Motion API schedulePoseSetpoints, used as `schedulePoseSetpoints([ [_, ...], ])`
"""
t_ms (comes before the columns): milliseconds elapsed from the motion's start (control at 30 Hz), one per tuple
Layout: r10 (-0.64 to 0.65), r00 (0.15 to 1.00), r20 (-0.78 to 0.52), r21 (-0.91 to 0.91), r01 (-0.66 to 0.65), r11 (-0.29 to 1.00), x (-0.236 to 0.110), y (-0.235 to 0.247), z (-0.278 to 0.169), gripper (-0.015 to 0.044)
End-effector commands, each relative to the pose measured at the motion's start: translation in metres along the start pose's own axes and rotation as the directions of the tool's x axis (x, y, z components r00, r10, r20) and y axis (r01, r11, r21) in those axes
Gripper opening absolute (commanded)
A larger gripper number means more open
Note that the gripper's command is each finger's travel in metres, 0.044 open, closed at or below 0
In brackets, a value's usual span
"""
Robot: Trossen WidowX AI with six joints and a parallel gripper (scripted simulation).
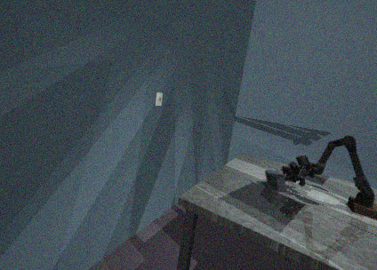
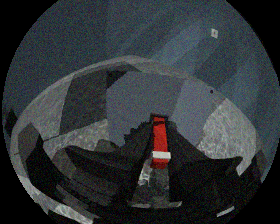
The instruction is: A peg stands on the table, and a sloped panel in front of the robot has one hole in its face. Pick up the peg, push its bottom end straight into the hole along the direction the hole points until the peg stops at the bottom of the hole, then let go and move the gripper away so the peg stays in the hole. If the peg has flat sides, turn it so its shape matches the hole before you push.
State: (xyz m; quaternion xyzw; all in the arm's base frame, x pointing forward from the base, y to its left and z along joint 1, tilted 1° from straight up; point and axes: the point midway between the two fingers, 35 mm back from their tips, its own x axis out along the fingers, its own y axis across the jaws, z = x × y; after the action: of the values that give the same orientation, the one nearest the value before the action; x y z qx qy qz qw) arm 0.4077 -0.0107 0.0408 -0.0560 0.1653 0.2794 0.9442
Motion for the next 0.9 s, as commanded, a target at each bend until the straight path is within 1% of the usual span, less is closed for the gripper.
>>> schedulePoseSetpoints([
  [0, 0.000, 1.000, 0.000, 0.000, 0.000, 1.000, 0.000, 0.000, 0.000, 0.0158],
  [367, -0.001, 1.000, -0.002, 0.000, 0.001, 1.000, -0.004, -0.001, 0.000, 0.0440],
  [867, -0.002, 1.000, -0.011, -0.001, 0.002, 1.000, -0.028, -0.004, -0.001, 0.0440],
])
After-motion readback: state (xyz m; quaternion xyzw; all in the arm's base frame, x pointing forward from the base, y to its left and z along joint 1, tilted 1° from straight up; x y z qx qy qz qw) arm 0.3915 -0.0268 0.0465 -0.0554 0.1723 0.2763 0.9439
